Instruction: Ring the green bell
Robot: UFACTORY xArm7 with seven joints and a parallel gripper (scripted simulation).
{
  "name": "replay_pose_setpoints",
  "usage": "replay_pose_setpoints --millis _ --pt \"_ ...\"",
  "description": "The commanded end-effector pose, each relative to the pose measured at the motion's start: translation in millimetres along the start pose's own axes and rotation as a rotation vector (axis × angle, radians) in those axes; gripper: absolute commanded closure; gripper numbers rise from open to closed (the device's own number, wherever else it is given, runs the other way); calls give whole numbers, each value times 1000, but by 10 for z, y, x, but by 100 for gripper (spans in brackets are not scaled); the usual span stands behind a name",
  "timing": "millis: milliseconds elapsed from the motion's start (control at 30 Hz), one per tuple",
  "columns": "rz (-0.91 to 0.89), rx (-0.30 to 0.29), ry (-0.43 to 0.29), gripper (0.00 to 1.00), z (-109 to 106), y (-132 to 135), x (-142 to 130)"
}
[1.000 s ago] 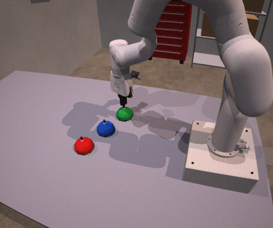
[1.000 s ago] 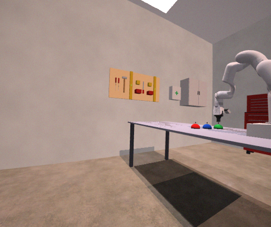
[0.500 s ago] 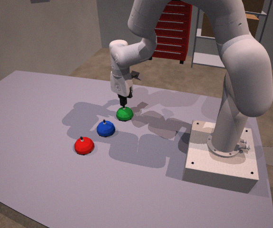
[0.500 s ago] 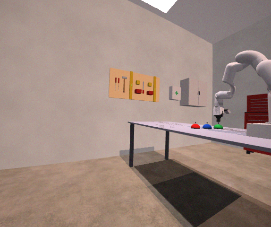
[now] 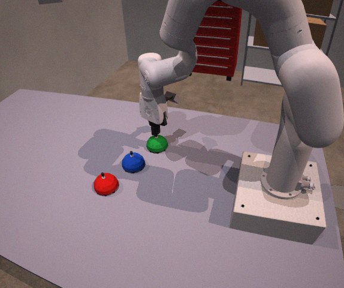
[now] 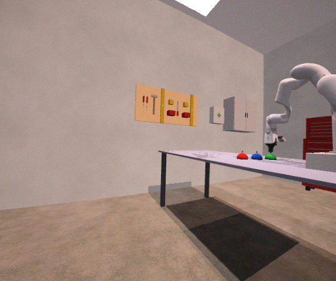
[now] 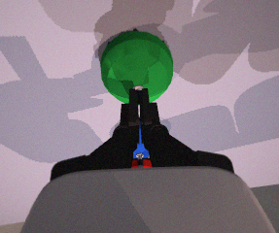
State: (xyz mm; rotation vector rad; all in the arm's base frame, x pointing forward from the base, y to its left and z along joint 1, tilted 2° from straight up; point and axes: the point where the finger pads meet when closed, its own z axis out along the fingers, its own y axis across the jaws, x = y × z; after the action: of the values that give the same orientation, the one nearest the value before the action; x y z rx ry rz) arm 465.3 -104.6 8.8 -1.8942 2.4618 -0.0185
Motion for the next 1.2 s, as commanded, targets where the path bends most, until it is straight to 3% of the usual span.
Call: replay_pose_setpoints --millis 0,1167 --pt "0 4 0 100 -11 -15 0" --pt "0 4 0 100 25 -15 0"
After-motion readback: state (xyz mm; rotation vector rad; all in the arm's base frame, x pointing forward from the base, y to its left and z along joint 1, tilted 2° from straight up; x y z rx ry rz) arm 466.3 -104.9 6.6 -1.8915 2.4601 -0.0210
